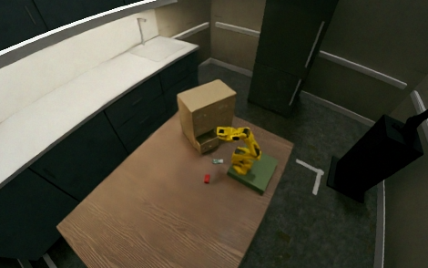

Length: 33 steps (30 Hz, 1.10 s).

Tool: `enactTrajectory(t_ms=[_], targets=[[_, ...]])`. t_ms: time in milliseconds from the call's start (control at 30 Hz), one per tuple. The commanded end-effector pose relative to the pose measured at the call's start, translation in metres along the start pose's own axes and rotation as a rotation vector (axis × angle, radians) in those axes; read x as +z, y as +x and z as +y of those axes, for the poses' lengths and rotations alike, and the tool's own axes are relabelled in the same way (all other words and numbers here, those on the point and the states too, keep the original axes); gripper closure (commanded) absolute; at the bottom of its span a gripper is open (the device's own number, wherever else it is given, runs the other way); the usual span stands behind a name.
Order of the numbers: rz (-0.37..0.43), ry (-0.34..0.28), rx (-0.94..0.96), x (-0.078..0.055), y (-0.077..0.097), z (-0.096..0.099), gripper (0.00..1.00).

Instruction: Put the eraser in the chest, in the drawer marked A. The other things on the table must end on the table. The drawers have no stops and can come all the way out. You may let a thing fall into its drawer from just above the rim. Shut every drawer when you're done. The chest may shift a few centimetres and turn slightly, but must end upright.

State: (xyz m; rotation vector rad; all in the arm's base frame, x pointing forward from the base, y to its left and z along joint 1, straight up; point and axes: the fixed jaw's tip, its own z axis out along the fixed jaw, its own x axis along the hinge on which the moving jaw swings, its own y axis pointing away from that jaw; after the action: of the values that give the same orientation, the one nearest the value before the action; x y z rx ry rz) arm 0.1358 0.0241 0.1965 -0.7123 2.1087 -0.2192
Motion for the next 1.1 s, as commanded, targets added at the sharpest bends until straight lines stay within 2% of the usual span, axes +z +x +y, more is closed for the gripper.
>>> enactTrajectory(t_ms=[0,333,400,900,967,1067], targets=[[0.030,-0.031,-0.125,0.009,0.002,0.002,0.73],[0.093,-0.096,-0.430,0.025,0.010,0.005,0.73],[0.093,-0.096,-0.430,0.025,0.010,0.005,0.73],[0.150,-0.232,-0.883,0.048,0.025,0.010,0.73],[0.150,-0.232,-0.883,0.048,0.025,0.010,0.73],[0.155,-0.265,-0.973,0.053,0.028,0.011,0.73]])
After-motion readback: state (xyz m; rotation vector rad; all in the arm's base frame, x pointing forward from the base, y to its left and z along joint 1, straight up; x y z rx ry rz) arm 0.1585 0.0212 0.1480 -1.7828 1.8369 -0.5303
